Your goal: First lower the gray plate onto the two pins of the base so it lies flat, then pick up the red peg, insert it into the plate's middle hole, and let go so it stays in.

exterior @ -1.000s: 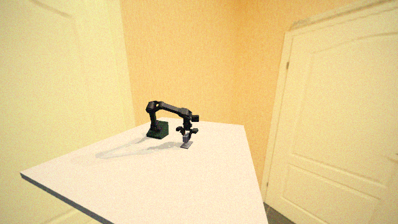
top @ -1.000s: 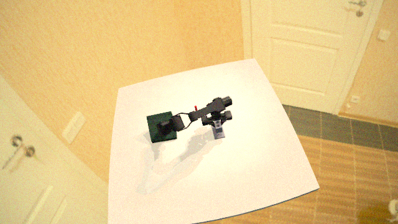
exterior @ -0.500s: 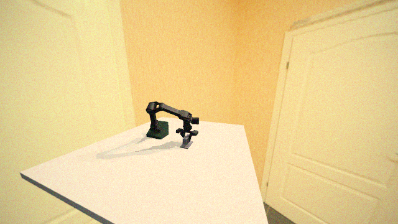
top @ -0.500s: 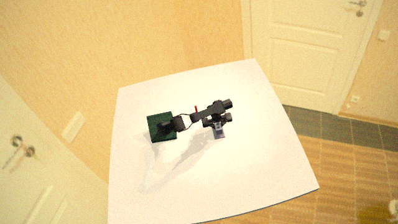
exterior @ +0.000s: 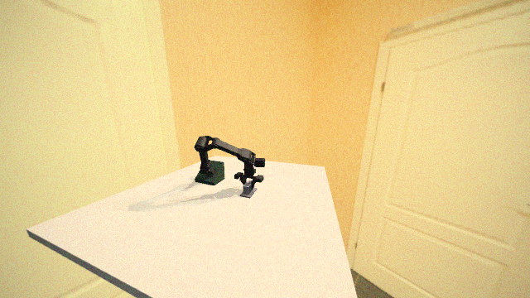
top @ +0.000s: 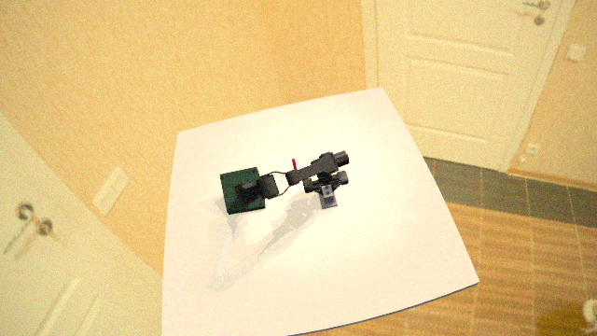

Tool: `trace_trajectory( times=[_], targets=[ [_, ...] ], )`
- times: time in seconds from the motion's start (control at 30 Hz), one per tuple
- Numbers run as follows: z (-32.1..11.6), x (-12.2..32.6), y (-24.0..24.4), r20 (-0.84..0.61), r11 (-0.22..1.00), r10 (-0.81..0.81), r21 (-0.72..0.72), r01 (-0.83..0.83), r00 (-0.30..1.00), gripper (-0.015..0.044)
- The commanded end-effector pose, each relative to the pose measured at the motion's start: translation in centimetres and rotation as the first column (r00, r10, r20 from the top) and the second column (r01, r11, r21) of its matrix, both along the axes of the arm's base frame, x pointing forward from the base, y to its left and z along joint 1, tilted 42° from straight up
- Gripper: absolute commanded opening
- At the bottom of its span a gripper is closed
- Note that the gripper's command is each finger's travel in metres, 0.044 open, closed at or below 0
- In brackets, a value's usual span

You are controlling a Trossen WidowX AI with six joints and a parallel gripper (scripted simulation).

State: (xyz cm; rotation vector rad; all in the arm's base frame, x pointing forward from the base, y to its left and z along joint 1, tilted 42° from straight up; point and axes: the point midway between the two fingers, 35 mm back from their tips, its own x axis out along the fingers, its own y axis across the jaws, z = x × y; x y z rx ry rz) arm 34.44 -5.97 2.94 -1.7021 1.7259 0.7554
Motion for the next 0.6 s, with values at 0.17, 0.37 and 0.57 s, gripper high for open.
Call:
trace_trajectory(
  times=[0.17, 0.37, 0.57],
  targets=[
    [0.03, 0.0, 0.02, 0.001, 1.0, -0.002, 0.0, 0.002, 1.0, 0.0184],
    [0.03, 0.0, 0.02, 0.001, 1.0, -0.002, 0.0, 0.002, 1.0, 0.0341],
    [0.03, 0.0, 0.02, 0.001, 1.0, -0.002, 0.0, 0.002, 1.0, 0.044]
  ],
)
